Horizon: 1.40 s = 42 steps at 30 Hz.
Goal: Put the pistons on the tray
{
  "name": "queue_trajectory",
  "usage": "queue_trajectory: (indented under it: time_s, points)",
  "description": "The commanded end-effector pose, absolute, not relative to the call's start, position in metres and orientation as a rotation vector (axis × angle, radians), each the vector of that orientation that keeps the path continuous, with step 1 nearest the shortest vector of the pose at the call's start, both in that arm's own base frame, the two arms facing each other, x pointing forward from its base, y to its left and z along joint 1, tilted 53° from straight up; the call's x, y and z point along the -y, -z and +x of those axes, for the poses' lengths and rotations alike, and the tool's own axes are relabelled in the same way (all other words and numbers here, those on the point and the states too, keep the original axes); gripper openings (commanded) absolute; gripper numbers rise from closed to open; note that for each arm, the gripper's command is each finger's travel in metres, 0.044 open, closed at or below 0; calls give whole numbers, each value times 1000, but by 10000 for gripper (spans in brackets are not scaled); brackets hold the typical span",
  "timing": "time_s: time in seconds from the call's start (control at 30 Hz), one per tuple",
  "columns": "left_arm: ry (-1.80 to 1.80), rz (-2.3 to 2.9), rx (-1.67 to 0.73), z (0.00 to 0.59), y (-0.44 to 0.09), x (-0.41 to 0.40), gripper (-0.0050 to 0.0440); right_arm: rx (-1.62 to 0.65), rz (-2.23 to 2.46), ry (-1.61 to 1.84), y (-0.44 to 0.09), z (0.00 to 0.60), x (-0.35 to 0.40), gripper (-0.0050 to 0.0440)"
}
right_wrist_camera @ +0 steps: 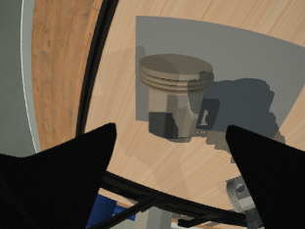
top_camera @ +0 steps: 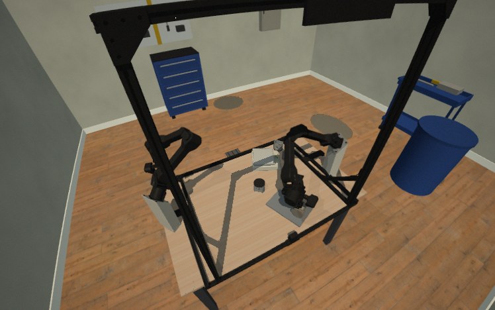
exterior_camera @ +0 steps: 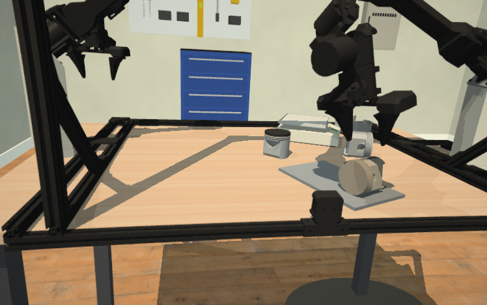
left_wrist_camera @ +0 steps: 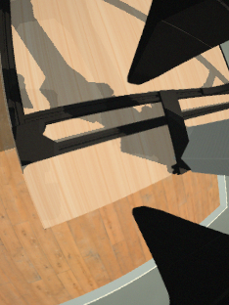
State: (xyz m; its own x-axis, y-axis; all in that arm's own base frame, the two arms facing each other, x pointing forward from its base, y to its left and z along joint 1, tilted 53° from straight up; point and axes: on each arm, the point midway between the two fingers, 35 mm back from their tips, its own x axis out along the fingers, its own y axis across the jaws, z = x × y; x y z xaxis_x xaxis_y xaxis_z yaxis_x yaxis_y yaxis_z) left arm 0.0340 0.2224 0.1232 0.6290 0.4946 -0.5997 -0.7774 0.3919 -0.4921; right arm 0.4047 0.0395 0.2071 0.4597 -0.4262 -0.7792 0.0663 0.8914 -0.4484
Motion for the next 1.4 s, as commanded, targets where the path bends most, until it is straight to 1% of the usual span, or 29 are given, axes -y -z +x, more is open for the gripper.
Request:
queue_trajectory:
  time_s: [0.0,0.23,0.43,0.73,0.8,1.27,1.37]
  points:
    - [-832,-830,-386,34,-123,-222,440,-1033,-374,316,-225,393,-49,378]
    - [-832,-830,-386,34,-123,-222,440,-1033,-374,316,-246,371,-66,378]
    - [-832,-830,-386,34,-123,-222,440,-1031,-373,317,-247,369,-66,378]
    - [-832,-830,-386,34,-123,-222,440,-803,-420,402,-247,369,-66,378]
    - [-832,-830,-386,34,-123,-222,440,-784,-425,409,-246,369,-66,378]
    - [-832,-830,-386,34,-123,-222,440,-787,-430,407,-244,370,-64,378]
    - [-832,-830,-386,34,-123,-222,440,-832,-365,434,-242,369,-49,378]
